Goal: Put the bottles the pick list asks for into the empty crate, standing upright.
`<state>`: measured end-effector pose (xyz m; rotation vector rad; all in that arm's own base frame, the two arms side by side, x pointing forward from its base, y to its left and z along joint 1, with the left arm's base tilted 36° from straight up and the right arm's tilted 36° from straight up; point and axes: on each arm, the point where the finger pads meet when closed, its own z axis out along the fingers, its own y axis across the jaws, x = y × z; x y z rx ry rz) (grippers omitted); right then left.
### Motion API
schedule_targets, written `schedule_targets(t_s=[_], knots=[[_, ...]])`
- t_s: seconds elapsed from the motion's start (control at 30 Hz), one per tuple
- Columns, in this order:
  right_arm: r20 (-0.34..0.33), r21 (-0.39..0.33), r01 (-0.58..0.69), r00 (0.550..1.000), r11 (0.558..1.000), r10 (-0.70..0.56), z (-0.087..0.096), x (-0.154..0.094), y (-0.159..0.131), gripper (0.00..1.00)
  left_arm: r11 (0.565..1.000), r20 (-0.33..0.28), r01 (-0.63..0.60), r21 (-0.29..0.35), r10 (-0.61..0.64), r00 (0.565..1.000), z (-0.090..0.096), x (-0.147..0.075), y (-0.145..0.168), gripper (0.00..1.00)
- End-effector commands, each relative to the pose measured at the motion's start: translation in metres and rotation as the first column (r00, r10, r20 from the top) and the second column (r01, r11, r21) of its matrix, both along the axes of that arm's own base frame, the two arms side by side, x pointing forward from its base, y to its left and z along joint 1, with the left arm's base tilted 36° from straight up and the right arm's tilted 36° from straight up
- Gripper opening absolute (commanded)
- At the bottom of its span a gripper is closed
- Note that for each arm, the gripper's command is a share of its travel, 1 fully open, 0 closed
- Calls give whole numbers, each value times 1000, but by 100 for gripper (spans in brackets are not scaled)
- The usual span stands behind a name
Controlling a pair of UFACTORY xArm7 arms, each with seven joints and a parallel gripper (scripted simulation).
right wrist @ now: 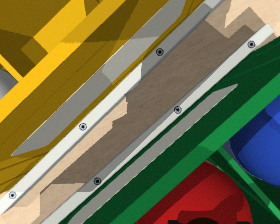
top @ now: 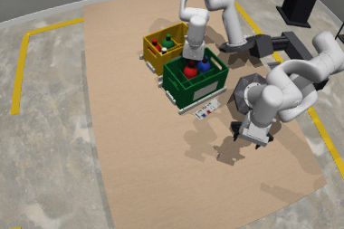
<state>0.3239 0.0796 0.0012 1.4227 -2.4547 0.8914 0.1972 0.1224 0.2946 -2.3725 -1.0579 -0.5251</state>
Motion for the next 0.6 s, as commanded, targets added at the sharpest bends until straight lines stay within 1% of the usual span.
schedule_targets(t_s=[0.0, 0.07, 0.1, 0.57], knots=[[2, 2, -2, 1000, 1000, 2, 0, 1, 2, 0, 1000, 3, 1, 1, -1, 1000, 1, 0, 0, 100], [2, 2, -2, 1000, 1000, 2, 0, 1, 2, 0, 1000, 3, 1, 1, -1, 1000, 1, 0, 0, 100], [2, 2, -2, 1000, 1000, 2, -2, 1, 0, 65, 1000, 3, 1, 1, -1, 1000, 1, 0, 0, 100], [2, 2, -2, 1000, 1000, 2, -2, 1, 0, 65, 1000, 3, 1, 1, -1, 1000, 1, 0, 0, 100]])
